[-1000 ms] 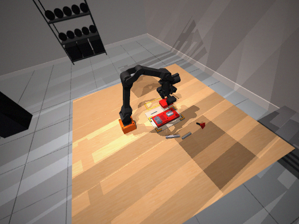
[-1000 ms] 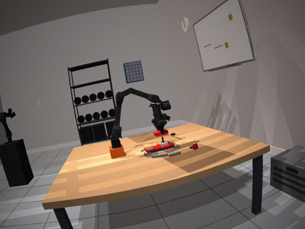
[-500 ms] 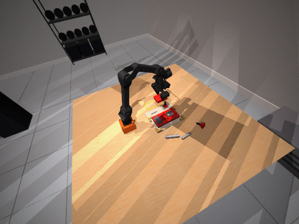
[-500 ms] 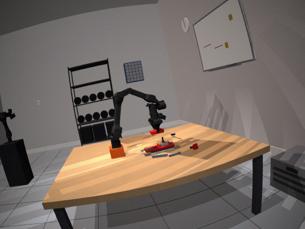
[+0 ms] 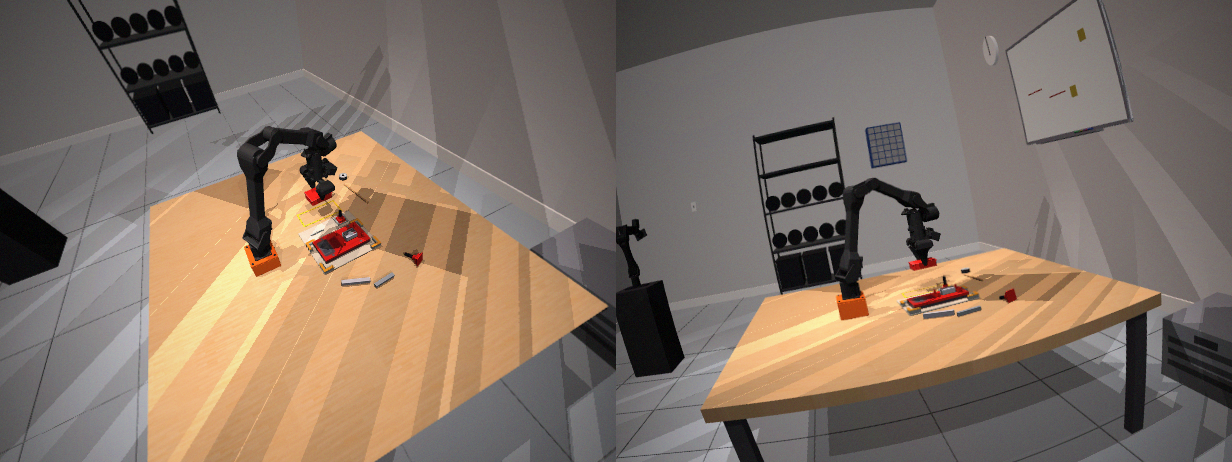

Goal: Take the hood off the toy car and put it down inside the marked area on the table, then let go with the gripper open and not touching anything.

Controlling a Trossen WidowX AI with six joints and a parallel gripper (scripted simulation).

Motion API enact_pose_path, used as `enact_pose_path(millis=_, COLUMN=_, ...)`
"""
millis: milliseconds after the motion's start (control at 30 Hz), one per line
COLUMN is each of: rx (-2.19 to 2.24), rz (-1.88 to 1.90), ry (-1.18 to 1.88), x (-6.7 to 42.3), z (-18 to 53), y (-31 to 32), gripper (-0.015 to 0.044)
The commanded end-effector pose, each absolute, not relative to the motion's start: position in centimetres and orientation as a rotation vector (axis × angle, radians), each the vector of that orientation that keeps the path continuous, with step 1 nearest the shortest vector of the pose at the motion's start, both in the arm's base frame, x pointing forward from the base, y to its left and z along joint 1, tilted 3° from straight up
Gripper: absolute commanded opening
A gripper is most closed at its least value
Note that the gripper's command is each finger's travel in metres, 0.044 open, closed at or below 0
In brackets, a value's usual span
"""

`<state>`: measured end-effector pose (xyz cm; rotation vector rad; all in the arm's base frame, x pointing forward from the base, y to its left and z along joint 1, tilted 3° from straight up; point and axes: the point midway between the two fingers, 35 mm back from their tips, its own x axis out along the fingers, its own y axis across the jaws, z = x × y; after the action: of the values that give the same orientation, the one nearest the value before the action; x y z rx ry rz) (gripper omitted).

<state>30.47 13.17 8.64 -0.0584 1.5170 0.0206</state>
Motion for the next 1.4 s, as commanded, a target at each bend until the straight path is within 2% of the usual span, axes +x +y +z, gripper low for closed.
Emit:
enact_pose_path(millis=0, rx=-0.056, rz=0.008, ry=1.52, x=30.1, z=8.6, y=13.6, gripper=0.0)
enact_pose_path(millis=1367, rx=-0.056, rz=0.008, ry=1.52, x=30.5, z=5.3, y=13.6, gripper=0.0)
